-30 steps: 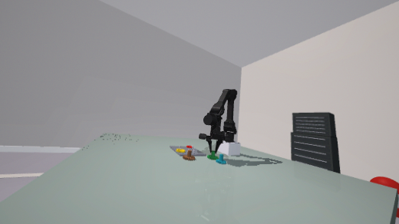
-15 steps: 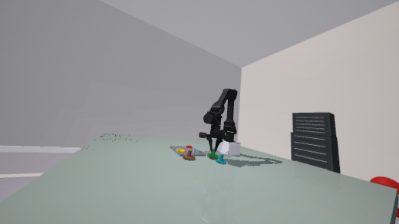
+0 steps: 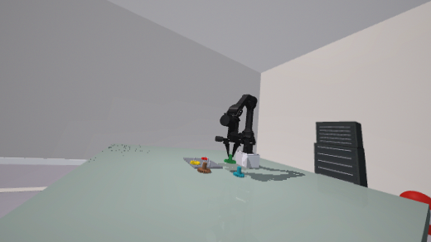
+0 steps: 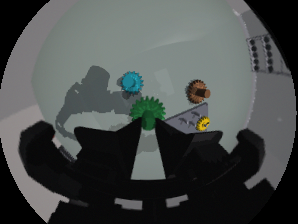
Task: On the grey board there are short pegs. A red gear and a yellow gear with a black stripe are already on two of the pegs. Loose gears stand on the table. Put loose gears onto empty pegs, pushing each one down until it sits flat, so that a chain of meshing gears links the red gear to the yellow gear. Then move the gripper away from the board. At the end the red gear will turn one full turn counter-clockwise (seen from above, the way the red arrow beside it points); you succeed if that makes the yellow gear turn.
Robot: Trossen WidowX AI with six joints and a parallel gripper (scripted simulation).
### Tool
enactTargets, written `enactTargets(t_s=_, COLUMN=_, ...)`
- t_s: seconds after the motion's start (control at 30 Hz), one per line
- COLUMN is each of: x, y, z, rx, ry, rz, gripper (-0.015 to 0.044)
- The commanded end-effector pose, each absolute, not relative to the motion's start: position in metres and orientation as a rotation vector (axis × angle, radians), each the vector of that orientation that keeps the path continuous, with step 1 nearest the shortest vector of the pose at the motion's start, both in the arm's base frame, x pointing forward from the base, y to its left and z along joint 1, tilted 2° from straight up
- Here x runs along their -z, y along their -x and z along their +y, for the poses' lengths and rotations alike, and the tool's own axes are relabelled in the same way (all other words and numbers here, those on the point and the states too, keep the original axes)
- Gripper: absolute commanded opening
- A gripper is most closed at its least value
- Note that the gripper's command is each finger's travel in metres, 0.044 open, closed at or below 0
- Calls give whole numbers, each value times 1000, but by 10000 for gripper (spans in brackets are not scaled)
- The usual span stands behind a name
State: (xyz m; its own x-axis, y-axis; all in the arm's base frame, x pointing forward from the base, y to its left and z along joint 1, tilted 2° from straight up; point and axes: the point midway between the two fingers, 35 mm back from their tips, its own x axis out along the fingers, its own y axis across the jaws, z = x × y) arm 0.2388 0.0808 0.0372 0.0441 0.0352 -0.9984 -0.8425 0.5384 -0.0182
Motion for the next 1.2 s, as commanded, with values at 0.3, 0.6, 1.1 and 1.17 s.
enactTargets(t_s=0.3, x=-73, y=-239, z=82, rx=-784, ry=766, rz=1367, gripper=0)
enactTargets(t_s=0.6, x=-98, y=-235, z=81, rx=-784, ry=766, rz=1367, gripper=0)
enactTargets(t_s=1.1, x=-135, y=-225, z=78, rx=-784, ry=766, rz=1368, gripper=0)
enactTargets(t_s=1.17, x=-135, y=-226, z=77, rx=-784, ry=766, rz=1368, gripper=0)
